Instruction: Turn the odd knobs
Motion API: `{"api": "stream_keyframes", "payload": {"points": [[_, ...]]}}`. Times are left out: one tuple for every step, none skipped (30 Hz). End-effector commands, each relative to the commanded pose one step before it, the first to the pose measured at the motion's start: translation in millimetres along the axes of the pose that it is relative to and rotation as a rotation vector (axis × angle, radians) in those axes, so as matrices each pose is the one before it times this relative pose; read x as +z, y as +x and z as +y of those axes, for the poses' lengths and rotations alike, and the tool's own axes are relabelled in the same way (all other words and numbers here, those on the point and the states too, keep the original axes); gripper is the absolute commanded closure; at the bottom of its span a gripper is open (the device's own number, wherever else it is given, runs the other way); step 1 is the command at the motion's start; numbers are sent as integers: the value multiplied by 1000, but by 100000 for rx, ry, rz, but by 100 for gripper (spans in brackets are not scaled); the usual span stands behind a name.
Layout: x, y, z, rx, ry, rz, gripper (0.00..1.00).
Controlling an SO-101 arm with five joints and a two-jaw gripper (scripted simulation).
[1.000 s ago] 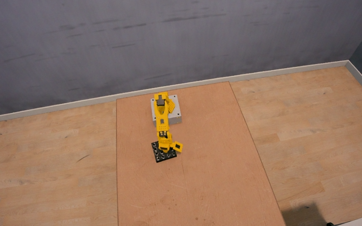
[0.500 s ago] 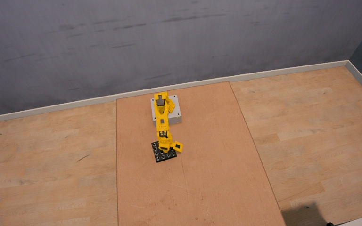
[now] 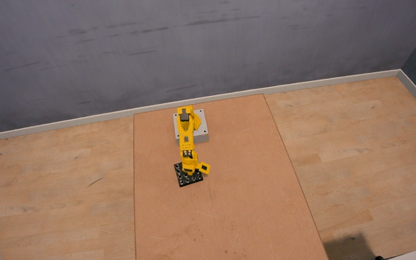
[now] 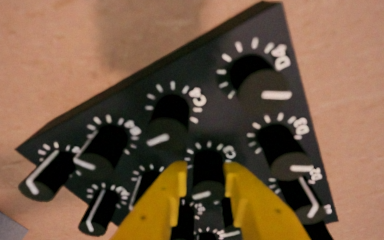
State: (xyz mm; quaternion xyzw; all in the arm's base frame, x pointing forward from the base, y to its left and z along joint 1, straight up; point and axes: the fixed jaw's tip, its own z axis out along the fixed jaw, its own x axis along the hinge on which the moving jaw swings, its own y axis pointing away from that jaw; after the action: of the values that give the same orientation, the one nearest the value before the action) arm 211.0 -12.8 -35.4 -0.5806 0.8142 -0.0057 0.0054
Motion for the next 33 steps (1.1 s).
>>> {"api": "stream_keyframes", "payload": {"points": [[-4378, 367, 3489, 580, -1590, 229, 92], [-1424, -23, -56, 0, 0, 0, 92], [-1483, -22, -49, 0, 0, 0, 92], [-1525, -16, -36, 0, 0, 0, 92], [-1555, -10, -23, 0, 0, 0, 92], [-1579, -10, -17, 0, 0, 0, 92], [-1590, -10, 1, 0, 0, 0, 92], [-1578, 2, 19, 0, 0, 0, 92], [-1560, -4, 25, 0, 0, 0, 92], [-1536, 8, 36, 0, 0, 0, 92], [-1493, 8, 53, 0, 0, 0, 92], [-1433, 8, 58, 0, 0, 0, 92], [-1373, 14, 63, 0, 0, 0, 92], [-1301, 13, 73, 0, 0, 0, 92], [0, 0, 0, 0, 0, 0, 92], [0, 0, 0, 0, 0, 0, 92], [-1213, 20, 77, 0, -1, 2, 92], [-1122, 17, 74, 0, 0, 0, 92], [-1026, 17, 74, 0, 0, 0, 92], [-924, 12, 75, 0, 0, 0, 92], [-816, 18, 69, 0, 0, 0, 92], [-708, 18, 63, 0, 0, 0, 92], [-594, 12, 52, 0, 0, 0, 92], [-492, 12, 46, 0, 0, 0, 92], [-390, 6, 35, 0, 0, 0, 92], [-294, 6, 29, 0, 0, 0, 92], [-210, 6, 23, 0, 0, 0, 92], [-132, 6, 11, 0, 0, 0, 92], [-66, 0, 6, 0, 0, 0, 92], [-30, 0, 6, 0, 0, 0, 92], [-6, 0, 0, 0, 0, 0, 92], [0, 0, 0, 0, 0, 0, 92], [0, 0, 0, 0, 0, 0, 92]]}}
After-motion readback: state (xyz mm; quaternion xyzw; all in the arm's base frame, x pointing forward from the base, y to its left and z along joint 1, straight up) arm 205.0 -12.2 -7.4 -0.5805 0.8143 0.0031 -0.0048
